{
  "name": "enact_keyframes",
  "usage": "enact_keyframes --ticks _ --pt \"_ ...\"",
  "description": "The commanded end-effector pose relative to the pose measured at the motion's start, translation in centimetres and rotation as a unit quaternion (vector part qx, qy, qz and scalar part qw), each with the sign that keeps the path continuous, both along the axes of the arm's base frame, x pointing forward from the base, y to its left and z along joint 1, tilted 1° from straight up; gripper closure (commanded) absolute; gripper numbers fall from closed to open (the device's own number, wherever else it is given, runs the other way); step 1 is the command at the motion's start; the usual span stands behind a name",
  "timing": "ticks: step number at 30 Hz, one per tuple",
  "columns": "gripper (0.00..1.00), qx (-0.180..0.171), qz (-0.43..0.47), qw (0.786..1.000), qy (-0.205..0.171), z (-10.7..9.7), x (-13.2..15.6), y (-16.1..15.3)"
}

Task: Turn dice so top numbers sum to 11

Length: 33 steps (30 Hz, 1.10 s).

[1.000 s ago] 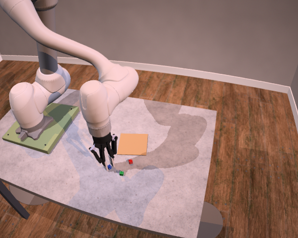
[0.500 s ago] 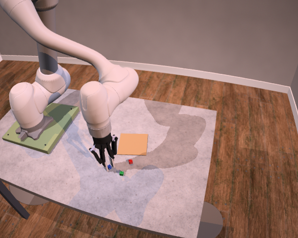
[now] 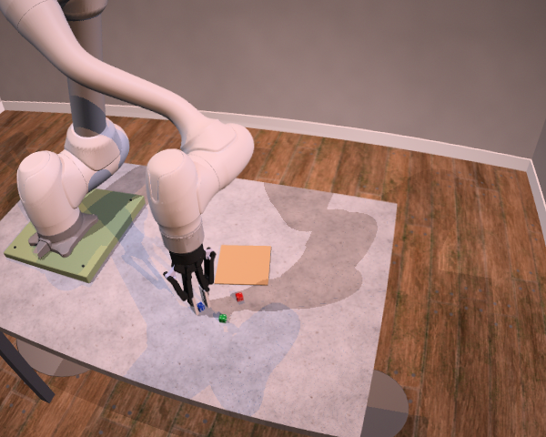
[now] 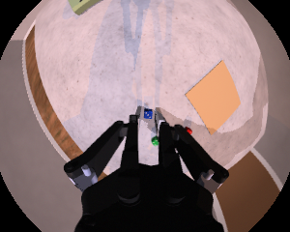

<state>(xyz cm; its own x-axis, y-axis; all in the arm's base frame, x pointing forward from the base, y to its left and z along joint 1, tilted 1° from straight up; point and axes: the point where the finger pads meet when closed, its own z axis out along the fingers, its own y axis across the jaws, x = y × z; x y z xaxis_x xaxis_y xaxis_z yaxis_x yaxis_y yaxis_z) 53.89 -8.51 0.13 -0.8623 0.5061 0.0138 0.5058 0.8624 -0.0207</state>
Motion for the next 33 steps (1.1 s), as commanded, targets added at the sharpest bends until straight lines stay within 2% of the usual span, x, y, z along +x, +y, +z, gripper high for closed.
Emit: enact_keyframes --ticks 1,11,12,33 --pt "0.81 0.000 0.001 1.000 0.000 -0.21 -0.10 -0.21" --pt "0.81 0.000 0.001 1.000 0.000 -0.21 -0.10 -0.21" --pt "0.93 0.000 0.001 1.000 0.000 -0.21 -0.10 -0.21" --pt "0.93 0.000 0.001 1.000 0.000 -0.21 -0.10 -0.21"
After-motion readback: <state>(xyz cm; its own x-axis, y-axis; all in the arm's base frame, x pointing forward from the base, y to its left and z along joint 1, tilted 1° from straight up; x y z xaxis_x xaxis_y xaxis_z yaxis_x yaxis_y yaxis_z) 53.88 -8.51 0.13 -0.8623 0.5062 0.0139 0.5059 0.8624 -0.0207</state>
